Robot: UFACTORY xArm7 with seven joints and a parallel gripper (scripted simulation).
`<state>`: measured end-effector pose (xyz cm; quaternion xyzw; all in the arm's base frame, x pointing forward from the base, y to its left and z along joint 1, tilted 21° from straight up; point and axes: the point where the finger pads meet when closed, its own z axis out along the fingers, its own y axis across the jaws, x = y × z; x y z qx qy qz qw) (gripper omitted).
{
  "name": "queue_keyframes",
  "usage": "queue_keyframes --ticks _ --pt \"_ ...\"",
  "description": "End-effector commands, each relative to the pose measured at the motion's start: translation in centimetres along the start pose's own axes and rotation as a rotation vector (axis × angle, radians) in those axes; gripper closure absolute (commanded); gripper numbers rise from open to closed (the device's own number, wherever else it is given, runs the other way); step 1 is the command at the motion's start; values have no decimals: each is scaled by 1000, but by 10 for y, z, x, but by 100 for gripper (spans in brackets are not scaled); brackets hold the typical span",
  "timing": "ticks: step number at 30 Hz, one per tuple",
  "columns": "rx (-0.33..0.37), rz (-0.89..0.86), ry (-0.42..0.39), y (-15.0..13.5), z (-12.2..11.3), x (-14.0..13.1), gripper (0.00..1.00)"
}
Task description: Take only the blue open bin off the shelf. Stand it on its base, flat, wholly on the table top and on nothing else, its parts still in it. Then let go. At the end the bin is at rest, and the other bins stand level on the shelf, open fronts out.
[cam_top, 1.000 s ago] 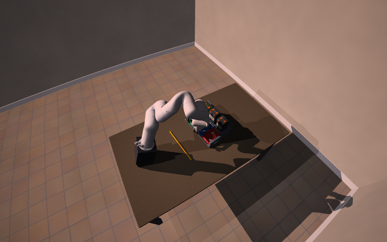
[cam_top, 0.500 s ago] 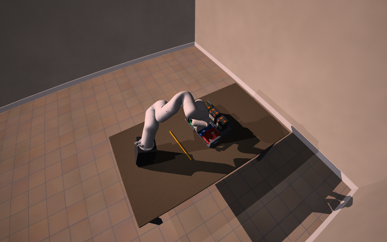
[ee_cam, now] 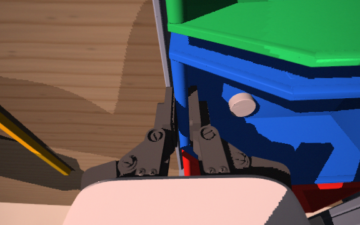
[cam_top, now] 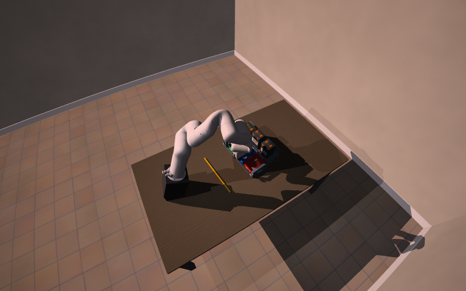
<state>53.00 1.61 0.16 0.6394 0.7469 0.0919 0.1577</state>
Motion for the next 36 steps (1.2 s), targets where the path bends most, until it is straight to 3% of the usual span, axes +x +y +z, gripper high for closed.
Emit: queue_keyframes --ticks 1,30,36 --pt "-3 0 0 1 -1 0 100" --pt "-3 0 0 1 -1 0 100" --pt "-3 0 0 1 -13 0 100"
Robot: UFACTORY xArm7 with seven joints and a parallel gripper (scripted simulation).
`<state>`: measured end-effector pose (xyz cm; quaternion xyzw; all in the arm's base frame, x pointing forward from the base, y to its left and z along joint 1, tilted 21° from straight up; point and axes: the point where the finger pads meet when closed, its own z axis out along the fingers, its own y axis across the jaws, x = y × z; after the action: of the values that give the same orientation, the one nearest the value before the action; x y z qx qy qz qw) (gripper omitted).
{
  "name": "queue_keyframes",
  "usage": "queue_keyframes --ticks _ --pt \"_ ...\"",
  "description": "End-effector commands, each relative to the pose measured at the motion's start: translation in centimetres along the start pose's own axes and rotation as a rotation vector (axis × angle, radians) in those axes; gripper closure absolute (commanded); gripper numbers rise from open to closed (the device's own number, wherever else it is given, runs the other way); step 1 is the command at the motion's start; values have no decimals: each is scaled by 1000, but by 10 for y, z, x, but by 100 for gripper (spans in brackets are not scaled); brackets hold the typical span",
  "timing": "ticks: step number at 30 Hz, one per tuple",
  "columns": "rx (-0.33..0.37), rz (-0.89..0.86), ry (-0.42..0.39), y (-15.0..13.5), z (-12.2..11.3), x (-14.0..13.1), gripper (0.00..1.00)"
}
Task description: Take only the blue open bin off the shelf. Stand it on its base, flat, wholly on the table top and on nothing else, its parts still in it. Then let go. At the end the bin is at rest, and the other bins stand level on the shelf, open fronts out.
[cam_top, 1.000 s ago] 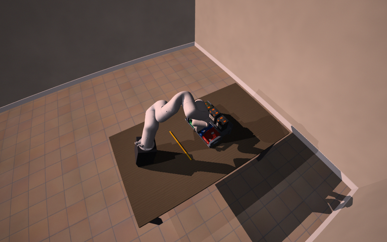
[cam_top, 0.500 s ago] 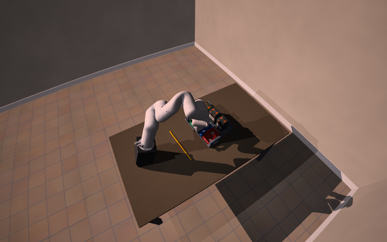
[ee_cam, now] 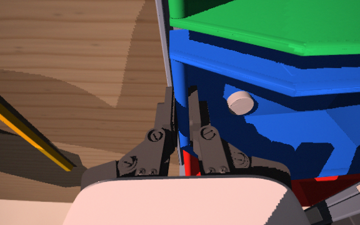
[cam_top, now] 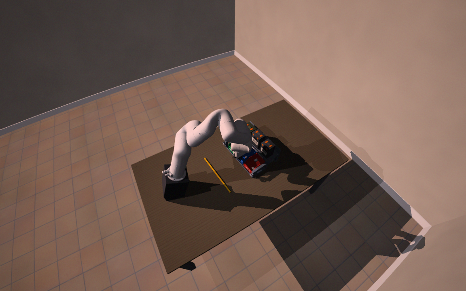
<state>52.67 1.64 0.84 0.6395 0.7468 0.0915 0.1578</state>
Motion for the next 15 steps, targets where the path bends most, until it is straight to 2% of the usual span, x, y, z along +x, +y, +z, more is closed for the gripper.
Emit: queue_keyframes --ticks 1,11,15 --pt "-4 -1 1 2 -5 0 100" --pt "-4 -1 1 2 -5 0 100" --pt "-4 -1 1 2 -13 0 100"
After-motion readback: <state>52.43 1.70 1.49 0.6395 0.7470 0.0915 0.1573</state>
